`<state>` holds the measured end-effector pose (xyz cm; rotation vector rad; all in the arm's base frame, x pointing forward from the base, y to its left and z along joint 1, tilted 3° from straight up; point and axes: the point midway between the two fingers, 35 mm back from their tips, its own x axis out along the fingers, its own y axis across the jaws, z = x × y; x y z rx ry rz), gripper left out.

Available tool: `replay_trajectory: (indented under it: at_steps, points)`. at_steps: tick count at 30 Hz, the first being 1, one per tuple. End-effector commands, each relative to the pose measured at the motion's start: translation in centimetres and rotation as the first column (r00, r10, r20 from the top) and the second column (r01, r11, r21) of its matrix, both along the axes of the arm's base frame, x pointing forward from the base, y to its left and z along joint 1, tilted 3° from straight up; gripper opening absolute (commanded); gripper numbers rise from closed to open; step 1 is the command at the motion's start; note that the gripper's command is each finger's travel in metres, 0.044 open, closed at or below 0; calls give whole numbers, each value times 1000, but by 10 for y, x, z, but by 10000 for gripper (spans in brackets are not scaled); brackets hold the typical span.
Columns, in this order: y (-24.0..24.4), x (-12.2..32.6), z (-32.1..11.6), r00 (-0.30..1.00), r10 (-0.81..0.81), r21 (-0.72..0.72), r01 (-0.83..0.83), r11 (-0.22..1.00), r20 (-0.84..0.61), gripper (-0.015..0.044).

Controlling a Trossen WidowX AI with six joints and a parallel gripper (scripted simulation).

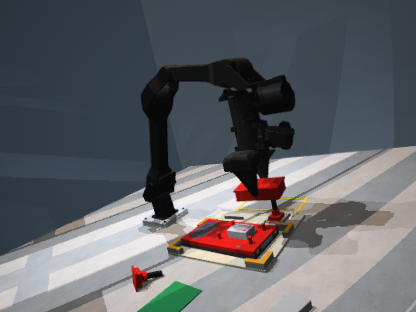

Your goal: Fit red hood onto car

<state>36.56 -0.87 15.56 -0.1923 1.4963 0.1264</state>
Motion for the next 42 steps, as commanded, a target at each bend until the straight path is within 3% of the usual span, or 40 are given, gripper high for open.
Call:
replay_trajectory:
  at_steps: [1, 15, 32, 42]
  points:
    - [-12, -9, 2, 999, -48, 7, 48, 999, 11, 0]
    - [-51, -40, -2, 979, -201, 15, 201, 980, 16, 0]
    - [-54, -35, -52, 979, -203, 15, 203, 979, 16, 0]
    - [-54, -33, -52, 979, -203, 15, 203, 979, 16, 0]
